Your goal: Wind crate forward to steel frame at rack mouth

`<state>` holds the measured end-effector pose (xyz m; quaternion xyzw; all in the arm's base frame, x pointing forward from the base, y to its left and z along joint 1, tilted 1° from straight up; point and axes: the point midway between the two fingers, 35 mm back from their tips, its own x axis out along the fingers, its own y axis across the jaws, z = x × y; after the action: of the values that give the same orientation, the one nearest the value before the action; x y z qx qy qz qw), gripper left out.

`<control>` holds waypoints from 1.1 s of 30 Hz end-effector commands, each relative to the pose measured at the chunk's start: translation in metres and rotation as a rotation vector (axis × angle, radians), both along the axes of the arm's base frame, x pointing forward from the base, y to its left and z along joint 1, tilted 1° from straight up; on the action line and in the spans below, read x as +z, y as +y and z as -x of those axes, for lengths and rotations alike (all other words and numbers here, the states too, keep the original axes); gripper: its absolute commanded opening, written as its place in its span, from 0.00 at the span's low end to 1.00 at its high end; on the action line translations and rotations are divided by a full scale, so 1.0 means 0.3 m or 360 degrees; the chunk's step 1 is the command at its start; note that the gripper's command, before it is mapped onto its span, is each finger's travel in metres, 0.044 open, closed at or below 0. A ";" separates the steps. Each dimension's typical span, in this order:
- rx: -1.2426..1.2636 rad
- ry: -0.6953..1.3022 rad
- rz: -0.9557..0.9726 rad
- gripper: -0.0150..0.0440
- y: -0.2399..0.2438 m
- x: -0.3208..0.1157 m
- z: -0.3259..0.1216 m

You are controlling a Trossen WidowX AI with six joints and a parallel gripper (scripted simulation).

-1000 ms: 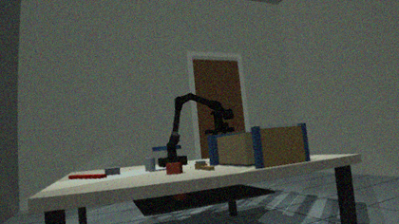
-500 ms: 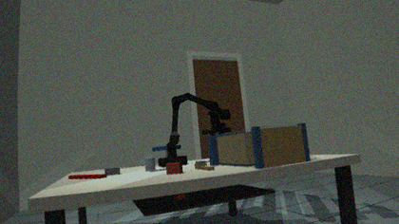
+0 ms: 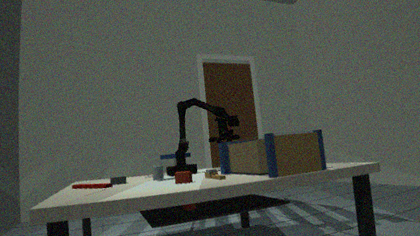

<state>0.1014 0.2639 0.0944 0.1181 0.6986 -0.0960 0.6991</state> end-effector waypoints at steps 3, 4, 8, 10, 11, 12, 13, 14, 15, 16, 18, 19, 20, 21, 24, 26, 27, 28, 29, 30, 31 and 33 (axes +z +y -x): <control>0.0001 0.0014 0.0028 0.25 -0.055 0.005 0.013; 0.0001 0.0014 0.0028 0.25 -0.061 0.005 0.013; 0.0001 0.0014 0.0029 0.25 -0.082 0.004 0.013; 0.0001 0.0014 0.0030 0.25 -0.092 0.004 0.013; 0.0001 0.0014 0.0030 0.25 -0.096 0.004 0.013; 0.0001 0.0014 0.0030 0.25 -0.102 0.004 0.012; 0.0001 0.0014 0.0030 0.25 -0.113 0.004 0.010; 0.0001 0.0014 0.0031 0.25 -0.132 0.003 0.007; 0.0001 0.0014 0.0032 0.25 -0.152 0.003 0.002; 0.0001 0.0013 0.0033 0.25 -0.169 0.003 -0.001; 0.0001 0.0013 0.0033 0.25 -0.185 0.002 -0.006; 0.0001 0.0013 0.0034 0.25 -0.191 0.002 -0.008; 0.0001 0.0013 0.0034 0.25 -0.194 0.002 -0.009; 0.0001 0.0013 0.0034 0.25 -0.200 0.002 -0.012; 0.0001 0.0013 0.0034 0.25 -0.213 0.002 -0.017; 0.0001 0.0012 0.0035 0.25 -0.222 0.002 -0.022; 0.0001 0.0012 0.0035 0.25 -0.228 0.002 -0.025; 0.0001 0.0012 0.0035 0.25 -0.231 0.002 -0.027; 0.0001 0.0012 0.0035 0.25 -0.237 0.002 -0.030; 0.0001 0.0012 0.0036 0.25 -0.240 0.001 -0.032; 0.0001 0.0012 0.0036 0.25 -0.246 0.001 -0.035; 0.0001 0.0012 0.0036 0.25 -0.255 0.001 -0.040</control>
<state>0.1093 0.1979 0.0931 0.1106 0.7052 -0.0969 0.6936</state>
